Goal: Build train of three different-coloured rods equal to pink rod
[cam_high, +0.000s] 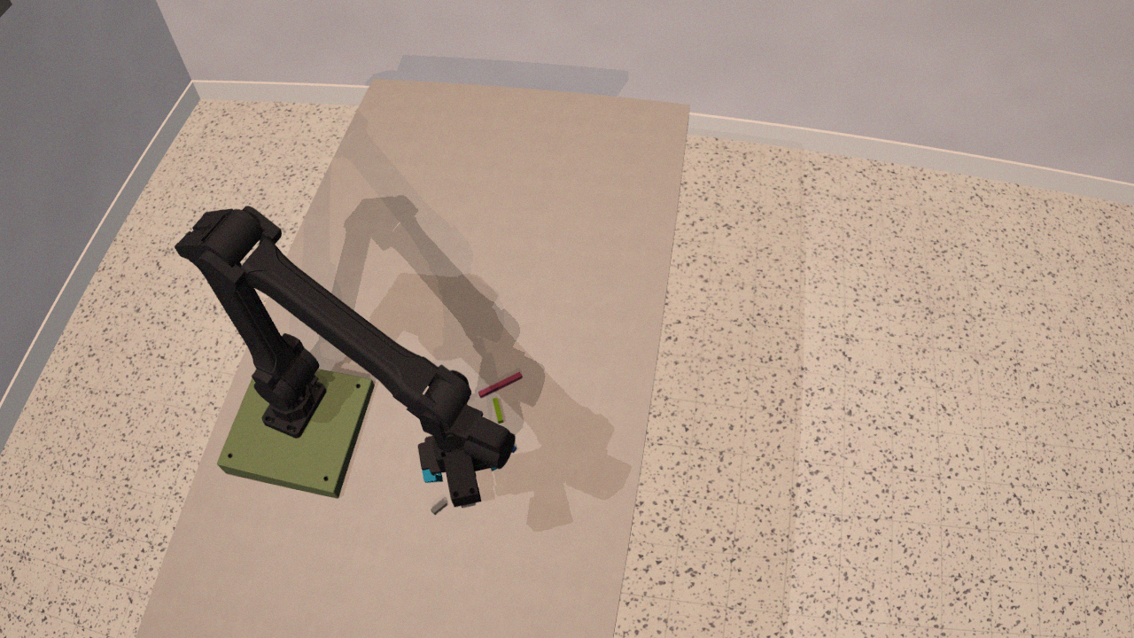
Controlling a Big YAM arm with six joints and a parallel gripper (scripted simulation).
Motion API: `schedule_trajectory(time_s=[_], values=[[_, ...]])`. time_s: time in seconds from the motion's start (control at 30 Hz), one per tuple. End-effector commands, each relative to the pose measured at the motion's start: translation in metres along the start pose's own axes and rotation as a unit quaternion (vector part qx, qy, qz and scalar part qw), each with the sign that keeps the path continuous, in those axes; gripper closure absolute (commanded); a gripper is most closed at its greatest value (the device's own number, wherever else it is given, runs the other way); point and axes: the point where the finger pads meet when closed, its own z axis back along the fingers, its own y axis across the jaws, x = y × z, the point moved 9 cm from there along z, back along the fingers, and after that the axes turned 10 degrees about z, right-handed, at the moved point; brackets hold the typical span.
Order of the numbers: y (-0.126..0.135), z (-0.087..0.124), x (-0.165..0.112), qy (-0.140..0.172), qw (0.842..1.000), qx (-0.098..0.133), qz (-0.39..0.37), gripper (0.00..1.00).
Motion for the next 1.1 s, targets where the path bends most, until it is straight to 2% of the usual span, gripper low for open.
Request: schedule_trajectory(time_s=[0.0,0.5,0.57,0.63,0.77,0.83,0.87,0.97,1.0,1.07], values=[[0.01,0.017,0.015,-0.022,1.0,0.016,0.003,0.0],[0.01,0.016,0.015,-0.022,1.0,0.016,-0.001,0.0],[-0.002,0.007,0.009,-0.015,0.999,0.01,-0.027,0.0],[-0.002,0.007,0.009,-0.015,0.999,0.01,-0.027,0.0],[-0.014,0.008,0.008,-0.018,0.994,0.015,-0.107,0.0],[-0.016,0.001,0.007,-0.007,0.994,0.004,-0.108,0.0],[-0.02,0.004,0.009,-0.016,0.989,0.014,-0.149,0.0],[-0.018,0.0,0.005,-0.007,0.989,0.006,-0.144,0.0],[-0.026,0.003,0.009,-0.016,0.98,0.016,-0.196,0.0],[-0.027,0.003,0.008,-0.013,0.98,0.013,-0.196,0.0]])
